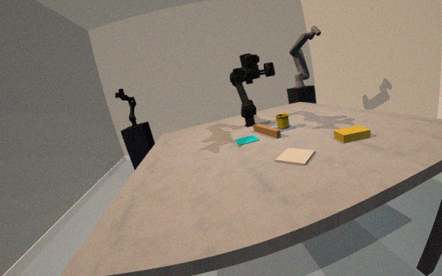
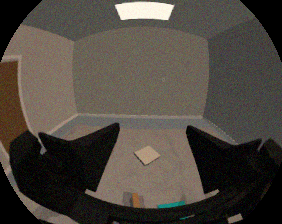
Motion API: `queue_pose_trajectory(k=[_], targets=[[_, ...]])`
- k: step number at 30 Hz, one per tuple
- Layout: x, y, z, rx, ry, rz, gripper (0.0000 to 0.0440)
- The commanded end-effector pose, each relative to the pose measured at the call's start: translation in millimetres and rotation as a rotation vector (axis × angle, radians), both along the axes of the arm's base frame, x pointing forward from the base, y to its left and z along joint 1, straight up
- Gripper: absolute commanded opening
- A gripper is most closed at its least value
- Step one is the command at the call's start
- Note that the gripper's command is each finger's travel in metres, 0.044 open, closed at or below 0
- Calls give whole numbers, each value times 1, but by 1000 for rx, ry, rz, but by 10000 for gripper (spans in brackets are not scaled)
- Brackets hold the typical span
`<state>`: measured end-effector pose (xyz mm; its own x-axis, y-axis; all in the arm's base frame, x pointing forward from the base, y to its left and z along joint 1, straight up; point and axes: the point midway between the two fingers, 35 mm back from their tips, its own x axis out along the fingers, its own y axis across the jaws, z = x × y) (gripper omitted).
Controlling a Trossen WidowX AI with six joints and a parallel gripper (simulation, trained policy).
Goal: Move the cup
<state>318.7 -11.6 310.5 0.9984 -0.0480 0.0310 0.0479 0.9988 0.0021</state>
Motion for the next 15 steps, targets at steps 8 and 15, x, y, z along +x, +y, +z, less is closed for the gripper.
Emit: queue_pose_trajectory(k=[8, 15], targets=[[-2, 8, 2, 14, 34, 32, 190], [-3, 16, -1, 56, 95, 59, 70]])
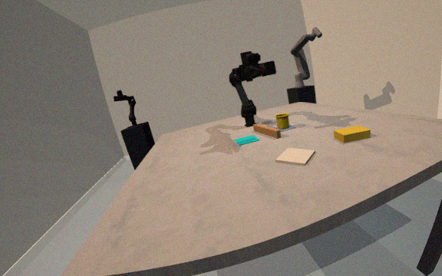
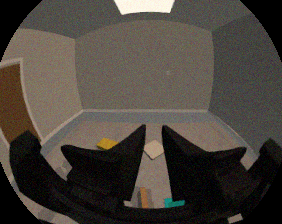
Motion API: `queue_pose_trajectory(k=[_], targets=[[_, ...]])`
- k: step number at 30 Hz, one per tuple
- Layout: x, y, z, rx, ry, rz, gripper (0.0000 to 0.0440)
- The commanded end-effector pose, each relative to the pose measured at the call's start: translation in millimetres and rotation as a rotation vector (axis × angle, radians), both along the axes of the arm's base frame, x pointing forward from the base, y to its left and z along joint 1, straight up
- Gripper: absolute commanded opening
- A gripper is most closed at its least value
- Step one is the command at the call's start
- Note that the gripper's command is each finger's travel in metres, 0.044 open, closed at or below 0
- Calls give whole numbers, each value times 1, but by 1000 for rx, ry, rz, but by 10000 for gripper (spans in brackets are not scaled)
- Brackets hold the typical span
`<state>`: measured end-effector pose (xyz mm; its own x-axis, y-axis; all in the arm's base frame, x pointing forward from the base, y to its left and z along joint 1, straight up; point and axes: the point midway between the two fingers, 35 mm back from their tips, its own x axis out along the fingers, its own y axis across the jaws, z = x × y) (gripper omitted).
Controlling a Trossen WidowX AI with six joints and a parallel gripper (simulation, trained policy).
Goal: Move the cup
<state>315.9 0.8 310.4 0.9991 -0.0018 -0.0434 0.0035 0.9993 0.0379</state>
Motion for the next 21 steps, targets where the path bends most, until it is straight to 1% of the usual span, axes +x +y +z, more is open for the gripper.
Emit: queue_pose_trajectory(k=[1, 7, 21], targets=[[0, 5, 0, 28, 31, 18, 74], [0, 15, 1, 88, 90, 47, 123], [-1, 38, 0, 247, 259, 89, 120]])
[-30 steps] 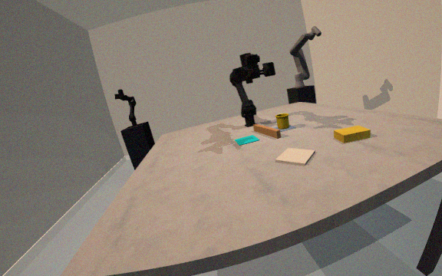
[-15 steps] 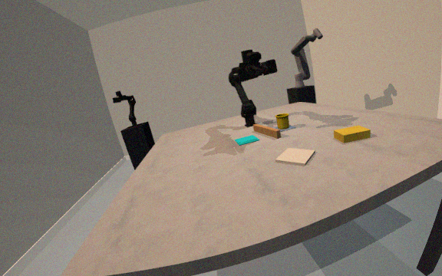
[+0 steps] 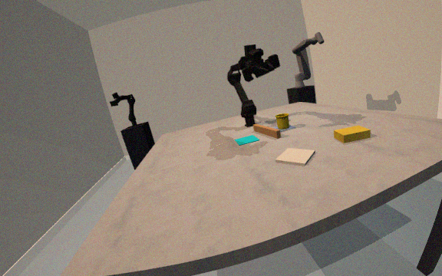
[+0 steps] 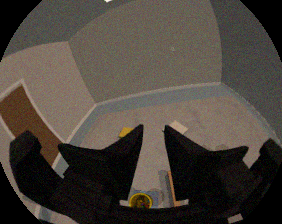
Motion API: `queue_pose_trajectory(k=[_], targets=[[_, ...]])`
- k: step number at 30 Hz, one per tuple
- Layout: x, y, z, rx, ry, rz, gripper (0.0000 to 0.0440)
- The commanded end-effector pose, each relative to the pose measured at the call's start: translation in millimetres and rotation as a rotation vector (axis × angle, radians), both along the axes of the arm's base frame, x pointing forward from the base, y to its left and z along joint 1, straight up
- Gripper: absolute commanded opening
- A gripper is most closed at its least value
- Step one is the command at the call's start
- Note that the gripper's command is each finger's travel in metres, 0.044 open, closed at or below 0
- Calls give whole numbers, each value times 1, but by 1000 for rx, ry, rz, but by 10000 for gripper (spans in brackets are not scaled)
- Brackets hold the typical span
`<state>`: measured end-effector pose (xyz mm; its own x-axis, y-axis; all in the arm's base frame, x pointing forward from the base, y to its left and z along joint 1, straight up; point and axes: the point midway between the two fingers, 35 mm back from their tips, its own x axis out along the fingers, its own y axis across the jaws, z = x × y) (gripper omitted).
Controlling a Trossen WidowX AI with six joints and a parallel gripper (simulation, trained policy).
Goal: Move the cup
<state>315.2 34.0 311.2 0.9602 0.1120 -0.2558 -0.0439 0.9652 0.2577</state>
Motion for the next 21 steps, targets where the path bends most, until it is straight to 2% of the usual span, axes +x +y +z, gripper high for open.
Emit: queue_pose_trajectory(k=[1, 21], targets=[[-1, 6, -1, 41, 46, 9, 121], [-11, 37, -7, 281, 345, -11, 142]])
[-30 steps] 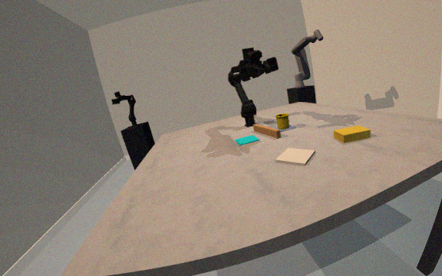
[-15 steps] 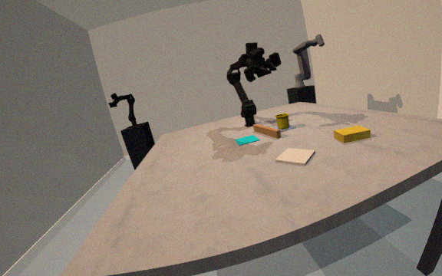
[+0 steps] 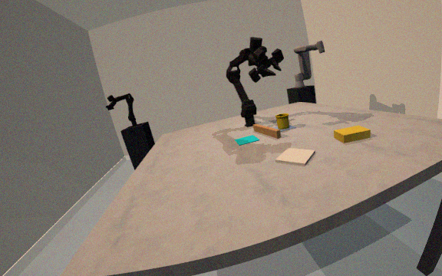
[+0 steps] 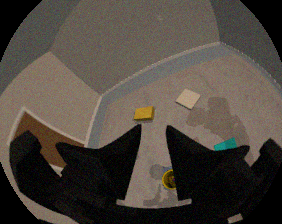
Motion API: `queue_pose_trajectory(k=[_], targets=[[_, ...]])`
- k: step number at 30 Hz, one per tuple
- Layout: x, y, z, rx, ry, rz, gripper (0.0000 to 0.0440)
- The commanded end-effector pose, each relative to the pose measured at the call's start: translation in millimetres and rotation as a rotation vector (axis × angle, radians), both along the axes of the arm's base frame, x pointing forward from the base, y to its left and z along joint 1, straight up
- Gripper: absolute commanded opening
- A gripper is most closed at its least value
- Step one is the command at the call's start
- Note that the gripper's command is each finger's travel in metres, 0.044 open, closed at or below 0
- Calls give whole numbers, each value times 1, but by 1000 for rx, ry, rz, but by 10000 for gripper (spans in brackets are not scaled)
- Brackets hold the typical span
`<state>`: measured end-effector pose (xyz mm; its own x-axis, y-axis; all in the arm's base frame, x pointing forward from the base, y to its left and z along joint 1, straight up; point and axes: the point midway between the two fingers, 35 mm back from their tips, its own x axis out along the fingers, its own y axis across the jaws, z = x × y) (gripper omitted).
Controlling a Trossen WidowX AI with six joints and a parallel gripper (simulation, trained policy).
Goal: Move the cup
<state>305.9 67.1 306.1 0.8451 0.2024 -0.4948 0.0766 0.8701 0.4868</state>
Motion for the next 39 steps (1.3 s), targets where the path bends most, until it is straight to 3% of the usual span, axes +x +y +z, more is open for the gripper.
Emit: queue_pose_trajectory(k=[1, 22, 39], targets=[[-2, 6, -2, 39, 57, -8, 143], [-21, 31, -21, 204, 417, -130, 146], [-38, 35, -57, 174, 692, -259, 158]])
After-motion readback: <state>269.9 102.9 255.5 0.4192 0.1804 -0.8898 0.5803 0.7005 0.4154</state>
